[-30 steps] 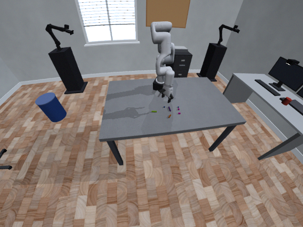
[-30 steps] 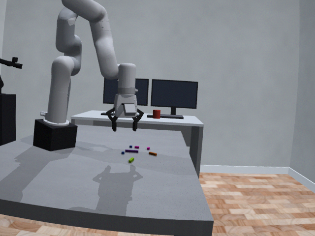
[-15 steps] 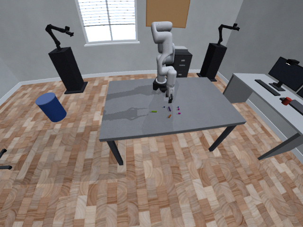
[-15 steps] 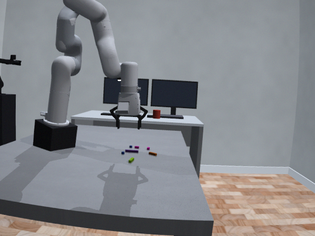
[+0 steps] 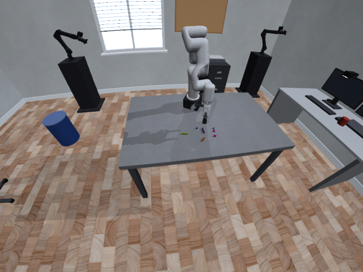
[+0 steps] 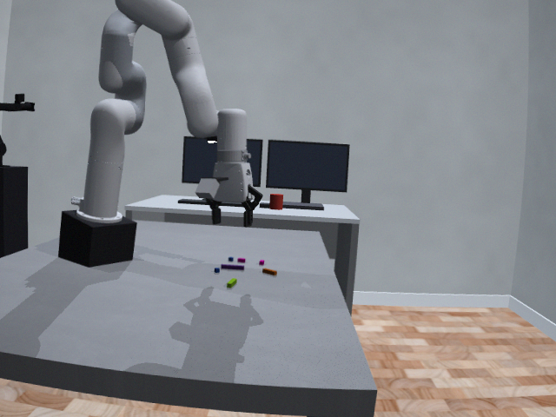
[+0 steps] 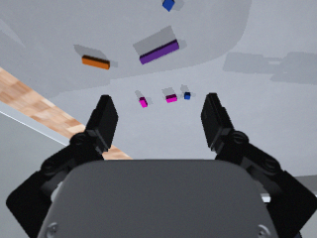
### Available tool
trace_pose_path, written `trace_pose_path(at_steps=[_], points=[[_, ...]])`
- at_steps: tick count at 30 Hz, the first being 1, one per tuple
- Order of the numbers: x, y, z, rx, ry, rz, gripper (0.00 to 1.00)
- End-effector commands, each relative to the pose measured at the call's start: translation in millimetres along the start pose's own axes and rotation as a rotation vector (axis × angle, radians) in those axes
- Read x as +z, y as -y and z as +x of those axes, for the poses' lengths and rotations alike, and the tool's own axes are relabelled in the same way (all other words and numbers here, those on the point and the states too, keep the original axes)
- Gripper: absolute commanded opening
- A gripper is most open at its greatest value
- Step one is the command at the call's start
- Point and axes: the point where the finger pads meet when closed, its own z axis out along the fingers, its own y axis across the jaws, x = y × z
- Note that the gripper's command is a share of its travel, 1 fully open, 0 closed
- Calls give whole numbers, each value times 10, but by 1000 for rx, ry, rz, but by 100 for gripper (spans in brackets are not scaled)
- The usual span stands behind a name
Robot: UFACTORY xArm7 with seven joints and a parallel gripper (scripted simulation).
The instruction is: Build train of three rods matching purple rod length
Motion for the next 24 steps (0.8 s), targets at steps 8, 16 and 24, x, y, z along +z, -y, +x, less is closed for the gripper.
trace_pose_path(at_steps=[8,16,24], points=[[5,-25,-195,343,-31,37,100],[22,-60,-289,511,-28,40,100],[65,-135,-428,767,-25,41,100]])
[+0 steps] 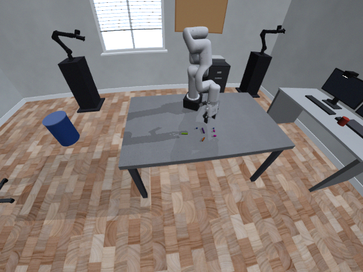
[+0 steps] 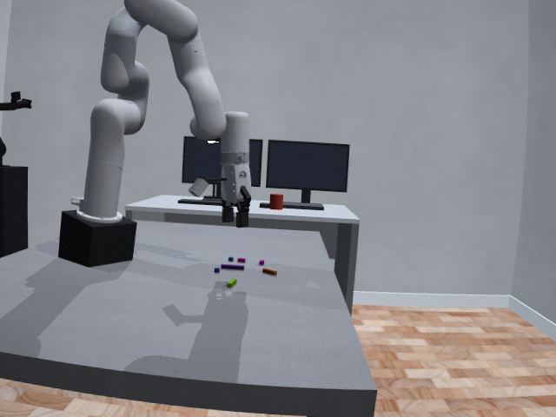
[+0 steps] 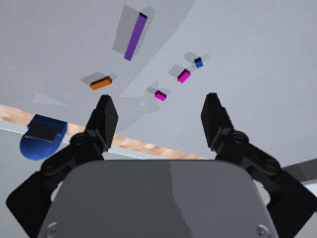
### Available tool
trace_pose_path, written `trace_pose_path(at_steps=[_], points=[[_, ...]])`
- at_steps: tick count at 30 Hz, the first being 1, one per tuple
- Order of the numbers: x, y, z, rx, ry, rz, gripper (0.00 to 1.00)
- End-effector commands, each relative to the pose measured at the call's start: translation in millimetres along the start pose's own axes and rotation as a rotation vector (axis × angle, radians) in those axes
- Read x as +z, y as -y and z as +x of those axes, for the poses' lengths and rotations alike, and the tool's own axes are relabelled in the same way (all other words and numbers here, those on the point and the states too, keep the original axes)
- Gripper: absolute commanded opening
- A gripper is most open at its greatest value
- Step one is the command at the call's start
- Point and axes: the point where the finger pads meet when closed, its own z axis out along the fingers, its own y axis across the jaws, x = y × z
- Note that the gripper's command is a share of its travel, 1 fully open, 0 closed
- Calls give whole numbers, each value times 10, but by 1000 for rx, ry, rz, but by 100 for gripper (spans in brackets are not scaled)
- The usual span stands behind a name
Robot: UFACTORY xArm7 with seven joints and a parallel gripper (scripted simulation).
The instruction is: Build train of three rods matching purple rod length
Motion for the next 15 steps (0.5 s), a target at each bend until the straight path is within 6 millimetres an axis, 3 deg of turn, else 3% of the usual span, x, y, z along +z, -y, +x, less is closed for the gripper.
trace_pose_path(at_steps=[1,15], points=[[23,-78,-51,160,-11,49,100],[118,-309,-110,523,-16,43,100]])
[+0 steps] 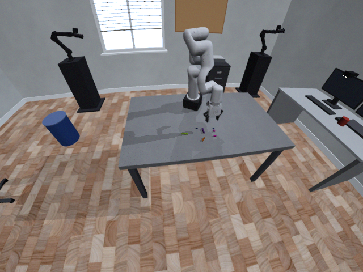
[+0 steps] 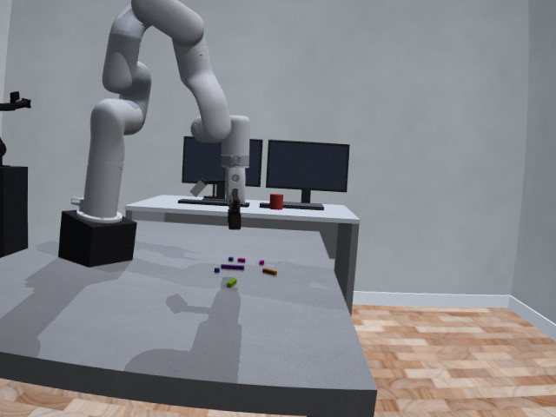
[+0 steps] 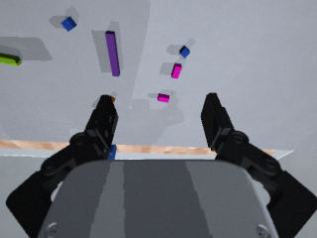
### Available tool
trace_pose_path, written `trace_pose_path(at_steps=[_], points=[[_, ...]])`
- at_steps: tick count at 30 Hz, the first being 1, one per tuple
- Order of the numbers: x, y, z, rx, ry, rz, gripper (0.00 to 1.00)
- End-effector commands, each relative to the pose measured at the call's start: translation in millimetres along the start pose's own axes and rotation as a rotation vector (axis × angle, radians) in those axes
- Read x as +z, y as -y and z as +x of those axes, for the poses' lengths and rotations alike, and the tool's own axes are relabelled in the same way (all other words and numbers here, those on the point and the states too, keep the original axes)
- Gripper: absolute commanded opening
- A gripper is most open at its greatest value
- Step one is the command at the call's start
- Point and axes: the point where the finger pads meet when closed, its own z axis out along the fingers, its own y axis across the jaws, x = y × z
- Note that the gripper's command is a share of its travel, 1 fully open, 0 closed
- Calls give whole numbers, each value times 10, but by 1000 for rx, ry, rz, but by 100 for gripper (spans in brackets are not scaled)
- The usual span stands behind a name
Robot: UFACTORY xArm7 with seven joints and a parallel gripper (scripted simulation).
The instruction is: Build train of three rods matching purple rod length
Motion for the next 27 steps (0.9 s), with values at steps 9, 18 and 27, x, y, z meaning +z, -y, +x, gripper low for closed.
trace_pose_path(at_steps=[9,18,27], points=[[118,-249,52,379,0,45,100],[205,-401,117,599,-15,42,100],[242,-463,149,688,-22,42,100]])
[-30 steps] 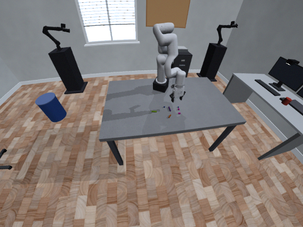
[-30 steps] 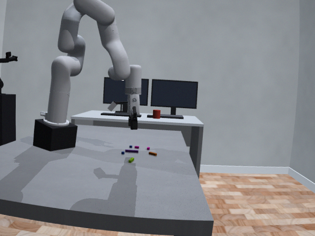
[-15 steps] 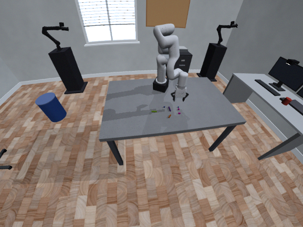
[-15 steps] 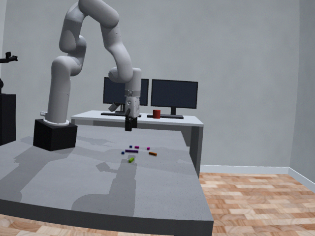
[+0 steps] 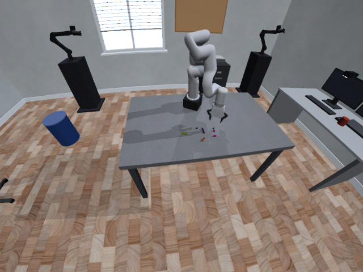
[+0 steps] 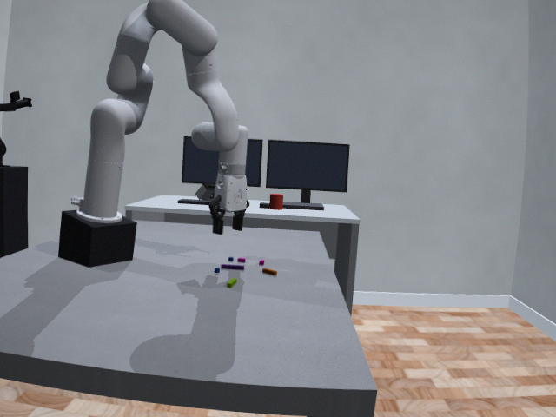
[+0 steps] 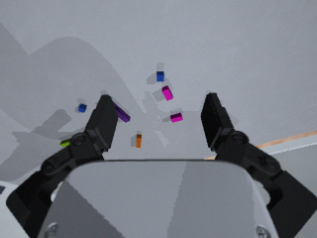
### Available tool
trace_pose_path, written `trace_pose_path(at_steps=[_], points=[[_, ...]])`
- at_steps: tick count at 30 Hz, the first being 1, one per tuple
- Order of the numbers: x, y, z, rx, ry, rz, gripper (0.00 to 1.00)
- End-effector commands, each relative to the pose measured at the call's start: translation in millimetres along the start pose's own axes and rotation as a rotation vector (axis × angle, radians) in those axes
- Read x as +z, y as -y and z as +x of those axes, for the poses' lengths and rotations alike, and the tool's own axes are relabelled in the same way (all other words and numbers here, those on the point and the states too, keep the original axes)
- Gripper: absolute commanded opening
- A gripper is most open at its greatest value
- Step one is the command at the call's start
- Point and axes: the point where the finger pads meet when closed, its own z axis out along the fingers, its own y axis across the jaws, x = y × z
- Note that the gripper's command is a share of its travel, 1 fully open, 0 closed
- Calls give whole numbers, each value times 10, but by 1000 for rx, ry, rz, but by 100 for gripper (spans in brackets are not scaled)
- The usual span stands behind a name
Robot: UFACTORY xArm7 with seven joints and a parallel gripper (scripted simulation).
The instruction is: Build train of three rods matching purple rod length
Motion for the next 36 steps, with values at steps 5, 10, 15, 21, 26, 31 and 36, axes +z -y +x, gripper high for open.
trace_pose_path(at_steps=[5,10,15,21,26,31,36], points=[[5,-21,6,30,34,13,24],[5,-21,6,30,34,13,24],[5,-21,6,30,34,13,24],[5,-21,6,30,34,13,24],[5,-21,6,30,34,13,24],[5,-21,6,30,34,13,24],[5,-21,6,30,34,13,24]])
